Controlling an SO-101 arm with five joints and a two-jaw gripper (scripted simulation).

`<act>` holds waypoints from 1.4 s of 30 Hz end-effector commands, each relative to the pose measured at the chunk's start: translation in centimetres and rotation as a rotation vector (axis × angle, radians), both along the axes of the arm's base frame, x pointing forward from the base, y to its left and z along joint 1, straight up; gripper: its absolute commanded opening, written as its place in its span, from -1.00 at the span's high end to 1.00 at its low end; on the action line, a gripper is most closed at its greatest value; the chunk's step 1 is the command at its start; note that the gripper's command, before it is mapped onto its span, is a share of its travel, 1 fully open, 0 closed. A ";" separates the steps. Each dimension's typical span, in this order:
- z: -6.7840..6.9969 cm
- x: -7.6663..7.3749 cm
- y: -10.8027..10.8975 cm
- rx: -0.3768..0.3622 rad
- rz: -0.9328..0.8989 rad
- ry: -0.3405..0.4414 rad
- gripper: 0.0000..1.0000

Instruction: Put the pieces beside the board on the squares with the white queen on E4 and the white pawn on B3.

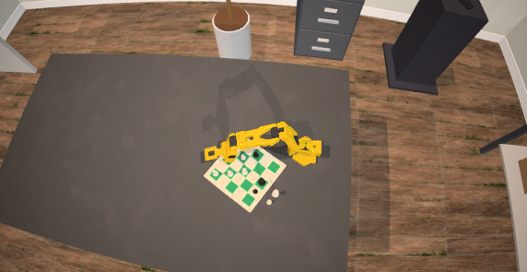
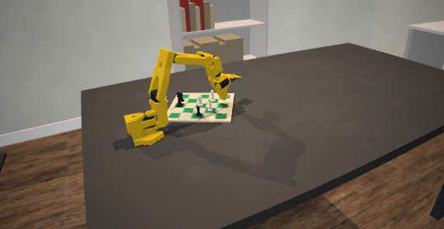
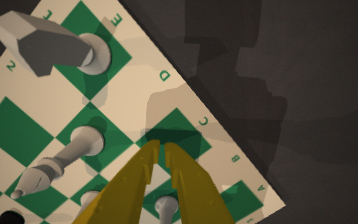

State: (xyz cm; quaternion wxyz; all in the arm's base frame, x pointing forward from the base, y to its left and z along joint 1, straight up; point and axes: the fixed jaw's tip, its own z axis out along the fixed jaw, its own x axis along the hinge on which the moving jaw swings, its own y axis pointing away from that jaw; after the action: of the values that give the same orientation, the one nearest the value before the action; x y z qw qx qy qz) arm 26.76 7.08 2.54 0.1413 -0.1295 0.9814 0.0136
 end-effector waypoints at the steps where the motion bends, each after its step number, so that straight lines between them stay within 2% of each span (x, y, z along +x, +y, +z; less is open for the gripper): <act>1: 0.1 0.0 -0.3 0.004 -0.013 -0.007 1.00; 22: 0.4 0.0 -0.3 0.004 -0.013 -0.007 1.00; 26: 1.3 0.0 -0.3 0.004 -0.013 -0.007 1.00; 32: 3.6 -0.1 -0.3 0.004 -0.013 -0.007 1.00; 34: 3.6 -0.1 -0.3 0.004 -0.013 -0.007 1.00; 42: 6.5 -0.2 -0.3 0.004 -0.013 -0.007 1.00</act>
State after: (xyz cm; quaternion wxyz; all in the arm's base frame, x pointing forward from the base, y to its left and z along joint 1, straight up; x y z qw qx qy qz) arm 26.45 7.01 7.66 0.1424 -0.1295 0.9812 0.0138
